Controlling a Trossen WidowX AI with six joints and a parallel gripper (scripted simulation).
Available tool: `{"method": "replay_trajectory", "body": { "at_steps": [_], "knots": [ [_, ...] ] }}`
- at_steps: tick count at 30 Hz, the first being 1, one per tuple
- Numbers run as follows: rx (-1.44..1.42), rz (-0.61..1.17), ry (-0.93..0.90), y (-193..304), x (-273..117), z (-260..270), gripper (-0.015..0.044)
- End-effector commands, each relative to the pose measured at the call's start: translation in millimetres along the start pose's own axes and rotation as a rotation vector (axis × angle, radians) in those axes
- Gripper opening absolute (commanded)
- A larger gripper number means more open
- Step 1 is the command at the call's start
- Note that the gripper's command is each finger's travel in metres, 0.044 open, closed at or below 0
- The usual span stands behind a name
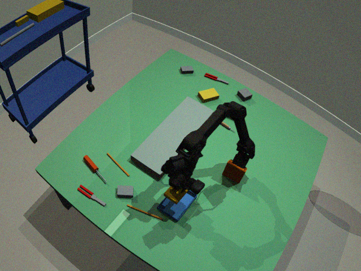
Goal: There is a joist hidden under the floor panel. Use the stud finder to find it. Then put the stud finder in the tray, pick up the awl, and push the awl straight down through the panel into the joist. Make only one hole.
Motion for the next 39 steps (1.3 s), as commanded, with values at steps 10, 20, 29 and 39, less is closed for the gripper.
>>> {"method": "replay_trajectory", "body": {
  "at_steps": [10,20,29,39],
  "knots": [
    [-0.040,0.004,-0.012,-5.6,19.0,12.0,0.0000],
    [-0.040,0.005,-0.012,-0.8,39.6,12.1,0.0000],
    [-0.040,0.005,-0.011,4.4,57.7,13.0,0.0000],
    [-0.040,0.006,-0.011,11.1,77.0,15.0,0.0000]
  ]
}}
Point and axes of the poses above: the point midway between the two fingers, 35 mm back from their tips, its own x axis out along the fingers, its own z axis across the jaws, y = z × x, the point moved 1 cm from there along -x, back along the fingers, and after that the axes turned 14 degrees about -x, right-handed, at the moved point
